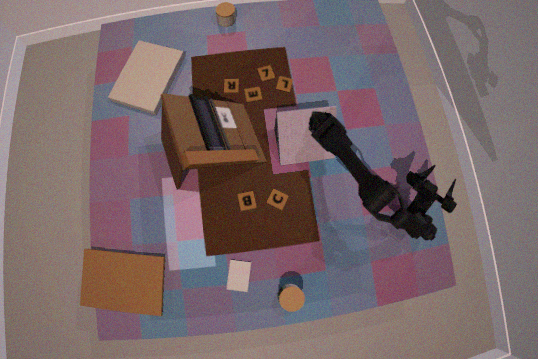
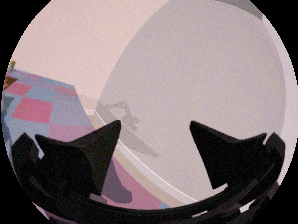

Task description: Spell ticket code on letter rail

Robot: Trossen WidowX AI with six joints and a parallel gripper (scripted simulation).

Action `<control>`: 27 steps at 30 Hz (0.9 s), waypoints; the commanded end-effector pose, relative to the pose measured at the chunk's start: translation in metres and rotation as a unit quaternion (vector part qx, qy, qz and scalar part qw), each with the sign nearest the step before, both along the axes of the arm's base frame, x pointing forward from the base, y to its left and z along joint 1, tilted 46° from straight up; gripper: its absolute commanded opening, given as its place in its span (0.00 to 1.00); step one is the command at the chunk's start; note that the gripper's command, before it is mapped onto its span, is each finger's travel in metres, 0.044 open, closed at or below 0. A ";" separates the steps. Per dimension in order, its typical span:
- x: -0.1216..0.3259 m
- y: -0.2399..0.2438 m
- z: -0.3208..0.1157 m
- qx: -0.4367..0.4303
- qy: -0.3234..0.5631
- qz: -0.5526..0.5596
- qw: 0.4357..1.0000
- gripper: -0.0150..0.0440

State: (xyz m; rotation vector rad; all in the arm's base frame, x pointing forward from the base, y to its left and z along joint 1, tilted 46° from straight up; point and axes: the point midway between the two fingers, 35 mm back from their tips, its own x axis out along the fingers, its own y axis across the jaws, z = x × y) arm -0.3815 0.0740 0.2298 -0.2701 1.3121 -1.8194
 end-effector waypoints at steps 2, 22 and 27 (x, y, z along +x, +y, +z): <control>0.000 0.000 -0.001 0.000 -0.002 -0.001 1.000 1.00; 0.023 0.085 0.010 -0.020 -0.069 -0.177 0.982 1.00; 0.035 0.111 0.017 -0.033 -0.082 -0.231 0.969 1.00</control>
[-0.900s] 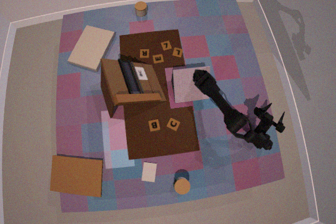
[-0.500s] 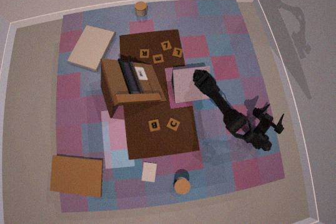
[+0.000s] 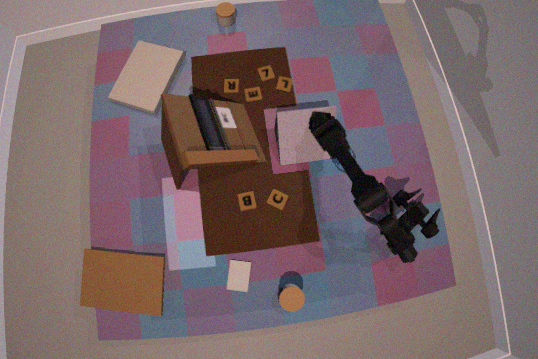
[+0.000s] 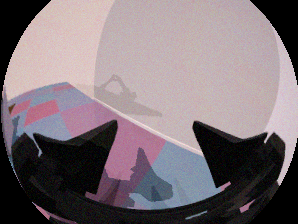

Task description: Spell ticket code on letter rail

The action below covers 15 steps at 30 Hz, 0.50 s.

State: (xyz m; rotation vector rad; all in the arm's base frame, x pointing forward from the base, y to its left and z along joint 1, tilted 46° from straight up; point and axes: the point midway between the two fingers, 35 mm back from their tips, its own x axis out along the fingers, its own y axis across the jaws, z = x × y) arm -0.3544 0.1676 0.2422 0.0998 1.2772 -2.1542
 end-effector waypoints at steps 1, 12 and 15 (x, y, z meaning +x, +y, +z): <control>0.011 0.022 0.006 -0.009 -0.011 -0.050 0.999 1.00; 0.054 0.087 0.028 -0.050 -0.031 -0.207 0.977 1.00; 0.070 0.103 0.034 -0.064 -0.033 -0.252 0.965 1.00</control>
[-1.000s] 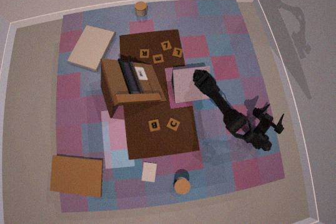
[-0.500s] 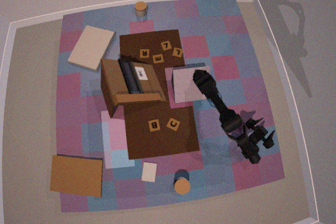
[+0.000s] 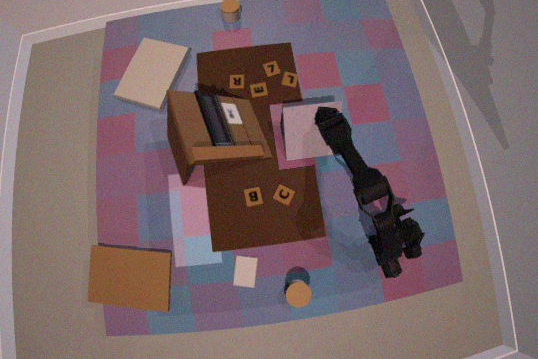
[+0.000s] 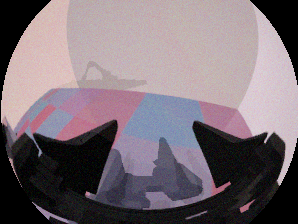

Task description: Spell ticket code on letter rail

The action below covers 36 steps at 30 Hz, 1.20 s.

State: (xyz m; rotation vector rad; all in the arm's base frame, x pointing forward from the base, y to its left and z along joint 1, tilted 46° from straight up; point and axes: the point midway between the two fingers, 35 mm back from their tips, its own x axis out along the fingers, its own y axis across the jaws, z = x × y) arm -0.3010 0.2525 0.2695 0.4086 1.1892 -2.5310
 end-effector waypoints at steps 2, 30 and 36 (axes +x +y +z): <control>0.027 0.029 0.012 -0.022 -0.004 -0.083 0.996 1.00; 0.215 0.127 0.078 -0.134 0.078 -0.503 0.850 1.00; 0.261 0.132 0.093 -0.153 0.117 -0.578 0.793 1.00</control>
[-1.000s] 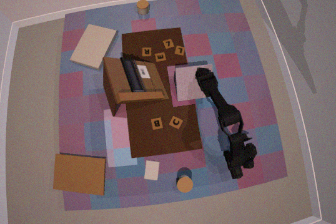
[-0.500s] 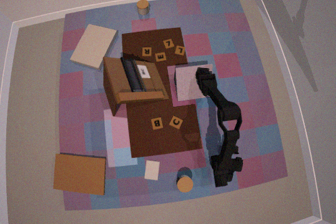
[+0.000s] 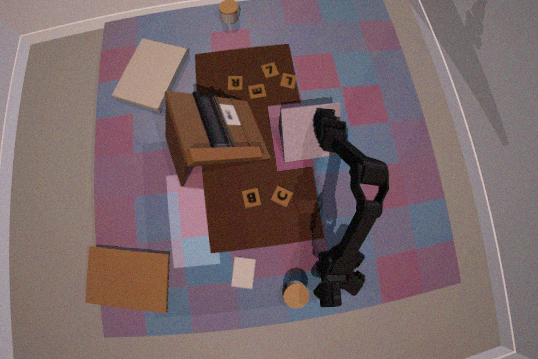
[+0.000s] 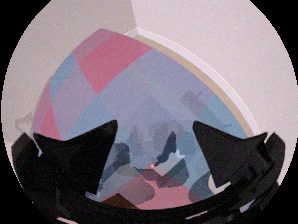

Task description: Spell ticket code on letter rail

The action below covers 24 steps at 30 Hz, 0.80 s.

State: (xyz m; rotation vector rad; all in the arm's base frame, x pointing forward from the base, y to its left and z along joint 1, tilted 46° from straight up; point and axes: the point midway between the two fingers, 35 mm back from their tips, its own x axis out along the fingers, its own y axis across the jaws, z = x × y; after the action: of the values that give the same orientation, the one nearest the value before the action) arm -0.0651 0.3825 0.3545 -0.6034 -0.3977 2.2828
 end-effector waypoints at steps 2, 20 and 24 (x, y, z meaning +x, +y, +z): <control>0.040 0.002 0.013 -0.007 0.033 -0.085 0.996 1.00; 0.192 -0.015 0.011 -0.039 0.158 -0.372 0.914 1.00; 0.227 -0.026 0.005 -0.044 0.187 -0.433 0.881 1.00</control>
State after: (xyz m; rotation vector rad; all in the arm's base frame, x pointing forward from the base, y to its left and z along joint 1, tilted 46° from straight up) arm 0.1343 0.3658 0.3663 -0.3183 0.0948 1.5917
